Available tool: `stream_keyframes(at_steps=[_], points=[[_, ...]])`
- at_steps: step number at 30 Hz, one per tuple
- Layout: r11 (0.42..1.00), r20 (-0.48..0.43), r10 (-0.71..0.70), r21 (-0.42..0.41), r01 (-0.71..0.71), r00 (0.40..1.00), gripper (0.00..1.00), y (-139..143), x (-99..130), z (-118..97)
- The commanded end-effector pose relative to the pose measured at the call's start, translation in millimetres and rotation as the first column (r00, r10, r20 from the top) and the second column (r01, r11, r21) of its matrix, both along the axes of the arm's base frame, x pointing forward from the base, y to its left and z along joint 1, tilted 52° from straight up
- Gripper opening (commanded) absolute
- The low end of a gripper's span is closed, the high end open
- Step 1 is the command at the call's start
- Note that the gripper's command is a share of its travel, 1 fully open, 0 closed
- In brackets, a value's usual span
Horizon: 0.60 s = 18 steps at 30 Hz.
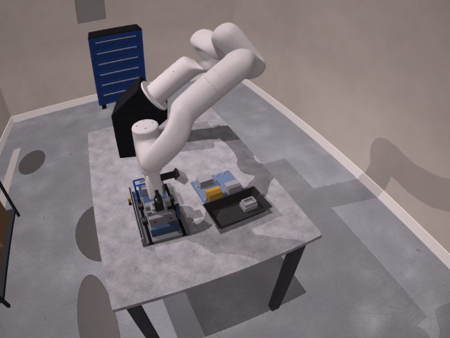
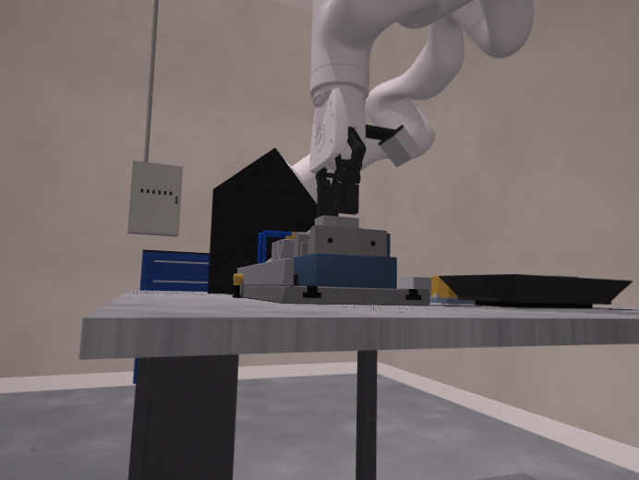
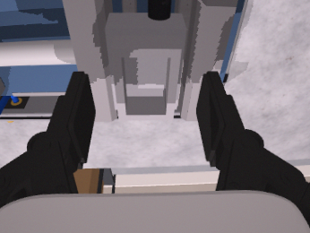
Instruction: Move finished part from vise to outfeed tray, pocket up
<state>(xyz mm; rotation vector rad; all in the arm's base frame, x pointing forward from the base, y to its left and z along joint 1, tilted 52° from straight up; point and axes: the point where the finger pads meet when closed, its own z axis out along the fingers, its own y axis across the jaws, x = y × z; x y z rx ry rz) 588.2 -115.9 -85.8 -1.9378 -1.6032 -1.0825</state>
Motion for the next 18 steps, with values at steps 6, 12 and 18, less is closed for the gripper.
stream_keyframes(at_steps=[6, 12, 18], points=[[1.000, 0.001, -0.001, -0.001, 0.001, 1.000, 0.69, 2.2, 1.8, -2.1], [1.000, 0.001, -0.001, -0.001, 0.001, 1.000, 0.69, 3.8, 2.5, -3.5], [1.000, 0.001, -0.001, -0.001, 0.001, 1.000, 0.69, 5.2, 3.1, -4.7]])
